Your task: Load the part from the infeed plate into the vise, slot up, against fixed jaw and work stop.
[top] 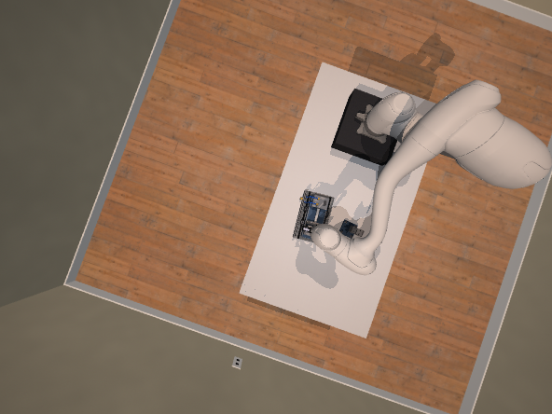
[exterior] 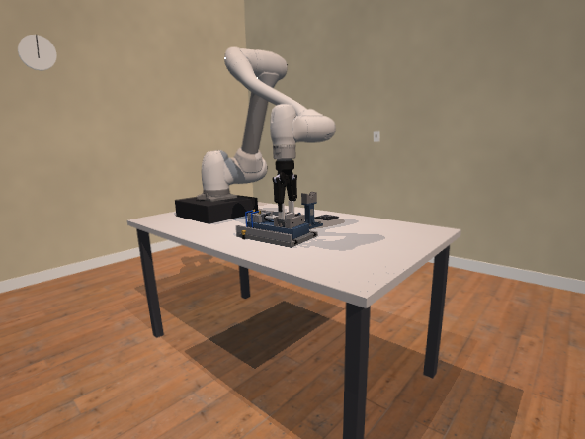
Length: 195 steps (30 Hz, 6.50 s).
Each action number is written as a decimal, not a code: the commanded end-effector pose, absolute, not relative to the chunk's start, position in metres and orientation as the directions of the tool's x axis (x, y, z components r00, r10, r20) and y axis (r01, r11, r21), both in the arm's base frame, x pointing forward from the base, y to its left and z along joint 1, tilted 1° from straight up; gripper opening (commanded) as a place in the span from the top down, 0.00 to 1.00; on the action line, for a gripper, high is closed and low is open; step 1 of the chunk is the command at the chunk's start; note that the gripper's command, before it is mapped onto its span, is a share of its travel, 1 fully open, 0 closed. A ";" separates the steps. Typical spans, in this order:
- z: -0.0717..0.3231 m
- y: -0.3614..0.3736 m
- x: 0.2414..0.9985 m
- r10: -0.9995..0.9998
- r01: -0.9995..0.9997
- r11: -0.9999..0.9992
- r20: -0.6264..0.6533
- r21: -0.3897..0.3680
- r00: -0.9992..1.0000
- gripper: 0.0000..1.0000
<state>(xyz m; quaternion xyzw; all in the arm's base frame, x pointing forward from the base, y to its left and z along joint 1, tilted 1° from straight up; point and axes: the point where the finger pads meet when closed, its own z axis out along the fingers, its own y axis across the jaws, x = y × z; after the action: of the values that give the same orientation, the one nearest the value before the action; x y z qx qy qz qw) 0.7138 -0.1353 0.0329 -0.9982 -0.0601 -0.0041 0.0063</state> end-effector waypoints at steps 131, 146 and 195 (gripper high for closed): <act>0.085 -0.136 0.713 0.120 0.120 -0.993 0.009 -0.012 0.993 0.53; 0.108 -0.136 0.713 0.120 0.120 -0.993 0.009 -0.012 0.993 0.53; 0.108 -0.182 0.717 0.120 0.120 -0.993 0.009 -0.012 0.993 1.00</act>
<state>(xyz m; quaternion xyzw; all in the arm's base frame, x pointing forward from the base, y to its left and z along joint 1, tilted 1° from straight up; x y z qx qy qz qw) 0.7165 -0.1778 0.1076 -0.9982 -0.0600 -0.0041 0.0060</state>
